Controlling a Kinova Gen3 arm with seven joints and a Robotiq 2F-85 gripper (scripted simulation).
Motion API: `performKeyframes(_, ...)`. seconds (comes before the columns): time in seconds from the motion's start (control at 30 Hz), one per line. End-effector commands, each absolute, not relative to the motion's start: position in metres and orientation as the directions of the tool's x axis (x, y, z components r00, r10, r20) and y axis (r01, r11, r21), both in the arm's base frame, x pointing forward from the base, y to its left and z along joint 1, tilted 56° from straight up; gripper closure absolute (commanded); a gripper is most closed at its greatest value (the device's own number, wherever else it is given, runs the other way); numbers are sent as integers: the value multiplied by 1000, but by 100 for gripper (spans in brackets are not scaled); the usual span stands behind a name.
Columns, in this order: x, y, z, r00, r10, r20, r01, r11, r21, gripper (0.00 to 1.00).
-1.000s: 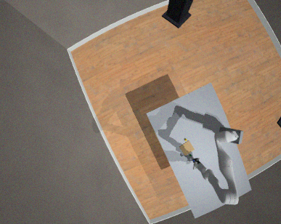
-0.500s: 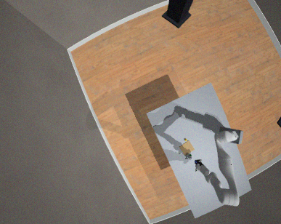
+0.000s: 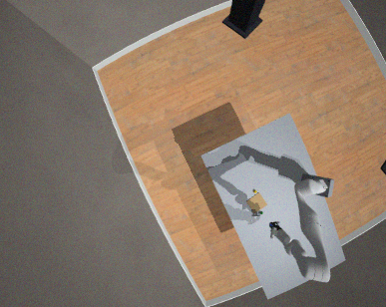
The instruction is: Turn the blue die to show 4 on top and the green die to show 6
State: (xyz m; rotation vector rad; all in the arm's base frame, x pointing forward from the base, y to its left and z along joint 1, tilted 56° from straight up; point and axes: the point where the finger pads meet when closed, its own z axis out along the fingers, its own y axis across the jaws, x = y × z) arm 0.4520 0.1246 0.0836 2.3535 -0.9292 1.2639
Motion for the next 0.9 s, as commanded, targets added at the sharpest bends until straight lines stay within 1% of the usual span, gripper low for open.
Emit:
performKeyframes(0.0, 452, 128, 85, 401, -398, 825, -668, -743, -35, 85)
performKeyframes(0.43, 452, 127, 84, 417, -380, 826, -658, -753, -14, 85)
performKeyframes(0.57, 452, 127, 84, 455, -335, 825, -634, -773, 36, 85)
performKeyframes(0.7, 452, 126, 83, 516, -258, 817, -587, -801, 118, 85)
performKeyframes(0.77, 452, 126, 83, 516, -258, 817, -587, -801, 118, 85)
performKeyframes(0.87, 453, 125, 82, 572, -178, 801, -535, -821, 199, 85)
